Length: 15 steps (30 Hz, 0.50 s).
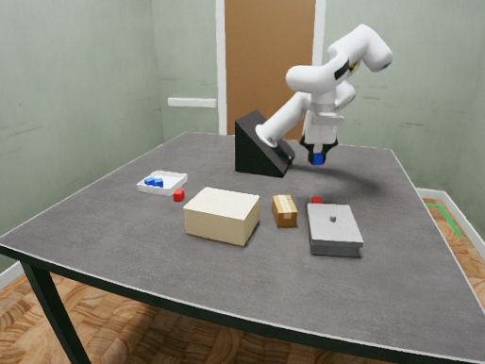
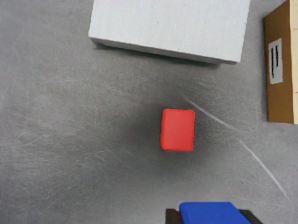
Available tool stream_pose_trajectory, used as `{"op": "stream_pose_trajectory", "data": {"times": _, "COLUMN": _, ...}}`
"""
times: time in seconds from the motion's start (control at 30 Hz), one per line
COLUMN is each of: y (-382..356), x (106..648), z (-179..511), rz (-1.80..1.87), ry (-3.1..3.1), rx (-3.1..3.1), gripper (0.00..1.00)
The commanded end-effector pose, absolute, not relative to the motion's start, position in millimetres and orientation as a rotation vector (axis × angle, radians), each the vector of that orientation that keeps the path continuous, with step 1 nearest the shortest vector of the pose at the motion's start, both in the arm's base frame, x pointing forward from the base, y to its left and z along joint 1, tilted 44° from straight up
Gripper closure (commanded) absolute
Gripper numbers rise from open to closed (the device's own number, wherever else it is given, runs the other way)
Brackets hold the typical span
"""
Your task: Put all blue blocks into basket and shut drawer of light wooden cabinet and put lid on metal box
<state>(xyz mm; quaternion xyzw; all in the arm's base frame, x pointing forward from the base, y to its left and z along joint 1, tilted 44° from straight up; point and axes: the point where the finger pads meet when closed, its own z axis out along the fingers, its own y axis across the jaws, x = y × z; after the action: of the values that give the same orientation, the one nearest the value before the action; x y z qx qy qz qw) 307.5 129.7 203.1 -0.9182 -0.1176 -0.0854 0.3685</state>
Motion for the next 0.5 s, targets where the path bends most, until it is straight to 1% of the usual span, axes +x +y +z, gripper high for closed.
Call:
{"op": "stream_pose_trajectory", "data": {"times": 0.0, "y": 119.0, "x": 306.8, "z": 214.5, "rz": -0.221, "ry": -0.303, "rx": -2.357, "gripper": 1.0}}
{"op": "stream_pose_trajectory", "data": {"times": 0.47, "y": 113.5, "x": 306.2, "z": 220.1, "rz": -0.221, "ry": -0.303, "rx": -2.357, "gripper": 1.0}}
